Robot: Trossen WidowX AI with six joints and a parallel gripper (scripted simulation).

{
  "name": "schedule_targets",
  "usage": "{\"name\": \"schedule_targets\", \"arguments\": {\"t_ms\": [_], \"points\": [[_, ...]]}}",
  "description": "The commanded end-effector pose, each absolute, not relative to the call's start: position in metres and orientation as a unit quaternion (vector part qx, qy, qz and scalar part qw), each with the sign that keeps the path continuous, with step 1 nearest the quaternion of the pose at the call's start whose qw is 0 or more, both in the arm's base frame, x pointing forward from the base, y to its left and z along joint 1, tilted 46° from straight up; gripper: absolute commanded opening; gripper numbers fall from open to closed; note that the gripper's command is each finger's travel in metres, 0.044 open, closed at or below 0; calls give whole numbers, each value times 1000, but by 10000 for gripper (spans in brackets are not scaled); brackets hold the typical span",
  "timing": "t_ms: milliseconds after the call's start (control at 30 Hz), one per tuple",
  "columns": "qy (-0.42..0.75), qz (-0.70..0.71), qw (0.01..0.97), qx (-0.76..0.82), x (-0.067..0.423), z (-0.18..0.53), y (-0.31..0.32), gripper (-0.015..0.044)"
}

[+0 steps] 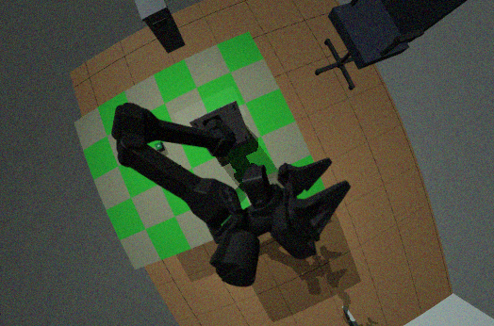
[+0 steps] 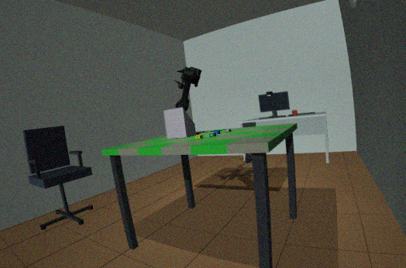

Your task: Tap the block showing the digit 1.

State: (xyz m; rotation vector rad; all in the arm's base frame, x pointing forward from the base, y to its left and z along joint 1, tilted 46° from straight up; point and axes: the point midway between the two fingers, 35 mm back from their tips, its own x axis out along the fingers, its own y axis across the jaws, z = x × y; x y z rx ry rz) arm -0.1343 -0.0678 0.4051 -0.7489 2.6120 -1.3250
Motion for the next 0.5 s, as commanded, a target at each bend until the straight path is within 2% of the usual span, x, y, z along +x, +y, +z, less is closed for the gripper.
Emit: {"name": "schedule_targets", "arguments": {"t_ms": [0, 233, 467], "points": [[862, -442, 58, -242, -136, 405, -65, 400], [796, -602, -17, -56, -171, 404, 51, 400], [651, -734, -148, 125, -139, 379, 187, 400]]}}
